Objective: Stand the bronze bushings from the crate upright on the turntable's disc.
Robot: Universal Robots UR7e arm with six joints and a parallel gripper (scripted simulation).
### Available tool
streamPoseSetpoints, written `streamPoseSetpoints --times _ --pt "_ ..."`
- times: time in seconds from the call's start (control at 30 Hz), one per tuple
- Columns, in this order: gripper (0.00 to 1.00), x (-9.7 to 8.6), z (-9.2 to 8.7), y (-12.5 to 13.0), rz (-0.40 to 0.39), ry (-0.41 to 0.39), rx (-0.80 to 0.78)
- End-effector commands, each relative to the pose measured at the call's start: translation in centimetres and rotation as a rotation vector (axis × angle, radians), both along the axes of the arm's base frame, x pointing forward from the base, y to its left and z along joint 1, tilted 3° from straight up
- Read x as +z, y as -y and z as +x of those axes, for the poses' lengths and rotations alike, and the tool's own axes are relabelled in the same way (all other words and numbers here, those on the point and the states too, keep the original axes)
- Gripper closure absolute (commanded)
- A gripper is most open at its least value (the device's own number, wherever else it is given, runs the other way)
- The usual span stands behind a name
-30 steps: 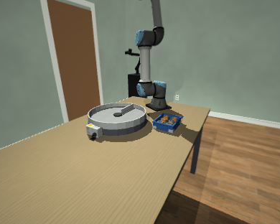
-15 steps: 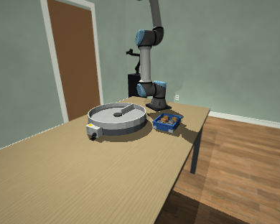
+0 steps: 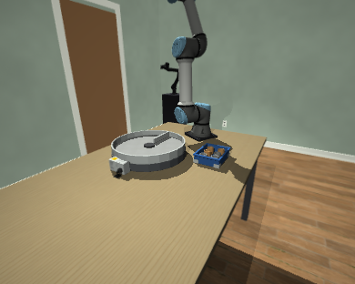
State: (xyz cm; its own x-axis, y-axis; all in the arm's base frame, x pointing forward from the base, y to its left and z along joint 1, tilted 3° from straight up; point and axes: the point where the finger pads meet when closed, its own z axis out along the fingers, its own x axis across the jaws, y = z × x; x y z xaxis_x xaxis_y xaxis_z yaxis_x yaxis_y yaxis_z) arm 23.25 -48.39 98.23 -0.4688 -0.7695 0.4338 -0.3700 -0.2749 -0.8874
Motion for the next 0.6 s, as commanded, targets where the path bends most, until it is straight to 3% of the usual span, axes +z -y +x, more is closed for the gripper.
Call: streamPoseSetpoints --times 0.0,0.17,0.23,0.33,0.47,0.53,0.57 --pt "0.0 -4.1 2.5 0.2 -0.031 -0.094 0.044" --pt "0.0 -6.8 4.4 0.3 -0.052 -0.161 0.081" --pt "0.0 -8.9 5.8 0.1 -0.067 -0.209 0.11" --pt "0.0 -8.9 5.8 0.1 -0.067 -0.209 0.11" --pt "0.0 -13.4 8.8 -0.5 -0.103 -0.314 0.181" --pt "0.0 -13.4 8.8 -0.6 -0.104 -0.315 0.182" --pt "0.0 -14.7 9.6 -0.8 -0.114 -0.343 0.202"
